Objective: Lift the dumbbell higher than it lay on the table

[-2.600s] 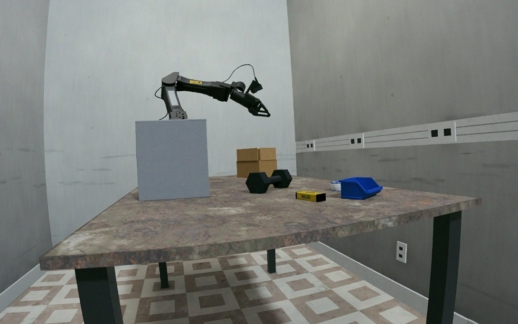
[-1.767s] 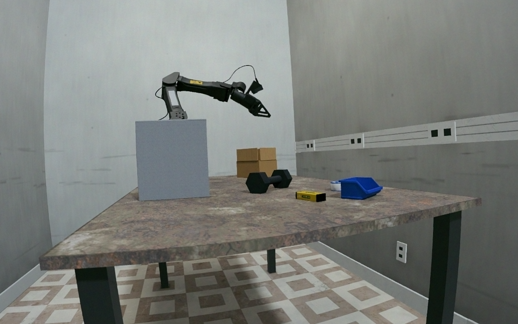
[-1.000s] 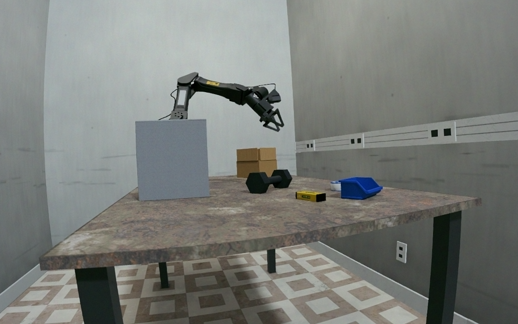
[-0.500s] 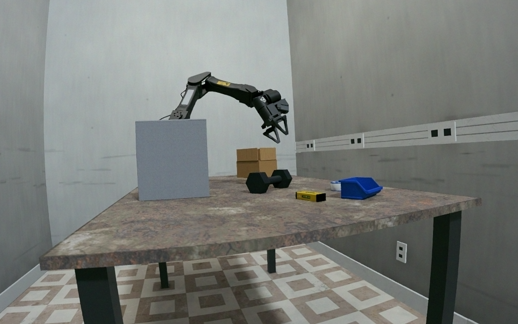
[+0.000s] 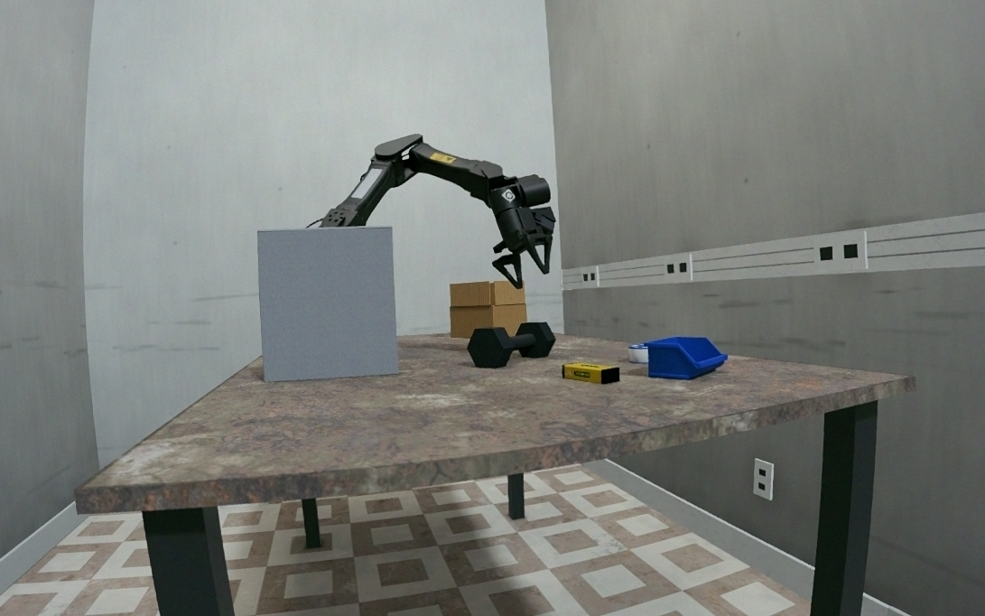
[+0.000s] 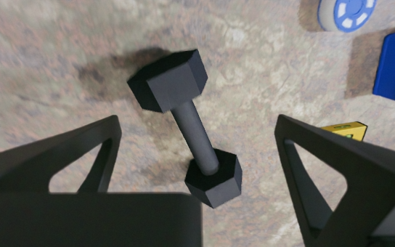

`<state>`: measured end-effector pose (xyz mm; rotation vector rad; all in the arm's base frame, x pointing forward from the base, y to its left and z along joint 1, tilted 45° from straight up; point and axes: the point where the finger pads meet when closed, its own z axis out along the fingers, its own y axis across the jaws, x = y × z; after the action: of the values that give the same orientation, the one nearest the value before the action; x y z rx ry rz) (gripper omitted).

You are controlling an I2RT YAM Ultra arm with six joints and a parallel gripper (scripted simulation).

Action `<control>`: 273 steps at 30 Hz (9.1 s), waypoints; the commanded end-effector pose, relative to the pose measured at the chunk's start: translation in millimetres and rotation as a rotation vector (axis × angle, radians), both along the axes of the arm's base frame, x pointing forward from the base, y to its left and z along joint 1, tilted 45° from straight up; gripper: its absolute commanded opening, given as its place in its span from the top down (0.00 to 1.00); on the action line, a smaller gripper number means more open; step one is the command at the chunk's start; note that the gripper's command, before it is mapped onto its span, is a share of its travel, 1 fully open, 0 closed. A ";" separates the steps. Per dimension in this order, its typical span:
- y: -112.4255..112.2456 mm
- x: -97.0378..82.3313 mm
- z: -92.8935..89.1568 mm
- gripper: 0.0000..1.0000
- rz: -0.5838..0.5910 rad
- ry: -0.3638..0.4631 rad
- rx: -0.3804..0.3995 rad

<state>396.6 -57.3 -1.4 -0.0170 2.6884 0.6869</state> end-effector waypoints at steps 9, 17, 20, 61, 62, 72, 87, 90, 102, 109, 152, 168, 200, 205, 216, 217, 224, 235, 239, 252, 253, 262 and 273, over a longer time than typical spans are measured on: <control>-8.5 -24.8 -28.8 0.00 0.242 -0.031 0.057; -5.2 -46.9 -52.0 0.00 0.370 -0.067 0.123; -3.8 -53.8 -58.5 0.00 0.406 -0.084 0.146; 27.3 -62.3 -86.0 0.00 0.431 -0.070 0.173; 29.1 -62.0 -87.8 0.00 0.431 -0.069 0.173; 47.7 -58.7 -106.9 0.00 0.431 -0.068 0.173; 62.1 -55.3 -126.1 0.00 0.418 -0.068 0.172; 69.1 -55.0 -128.4 0.00 0.432 -0.067 0.173; 64.4 -54.2 -130.5 0.00 0.412 -0.069 0.171; 64.4 -54.2 -130.5 0.00 0.415 -0.071 0.170; 64.6 -54.9 -129.8 1.00 0.415 -0.065 0.174; 64.6 -54.9 -129.8 1.00 0.415 -0.065 0.174; 64.6 -54.9 -129.8 1.00 0.415 -0.065 0.174; 64.6 -54.9 -129.8 1.00 0.415 -0.065 0.175; 61.2 -49.7 -121.5 1.00 0.424 -0.083 0.164; 59.9 -47.3 -118.9 1.00 0.424 -0.091 0.159; 50.2 -36.2 -107.7 1.00 0.428 -0.122 0.138; 38.2 -39.6 -97.3 1.00 0.429 -0.117 0.131; 31.2 -41.7 -91.4 1.00 0.430 -0.114 0.127; 10.9 -47.7 -71.9 1.00 0.431 -0.110 0.121; 9.1 -48.2 -70.1 1.00 0.431 -0.110 0.121; -2.7 -51.5 -57.8 1.00 0.431 -0.109 0.121; -16.1 -55.2 -43.7 1.00 0.431 -0.110 0.122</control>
<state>327.1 -43.2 -72.9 -0.6131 2.5811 1.0322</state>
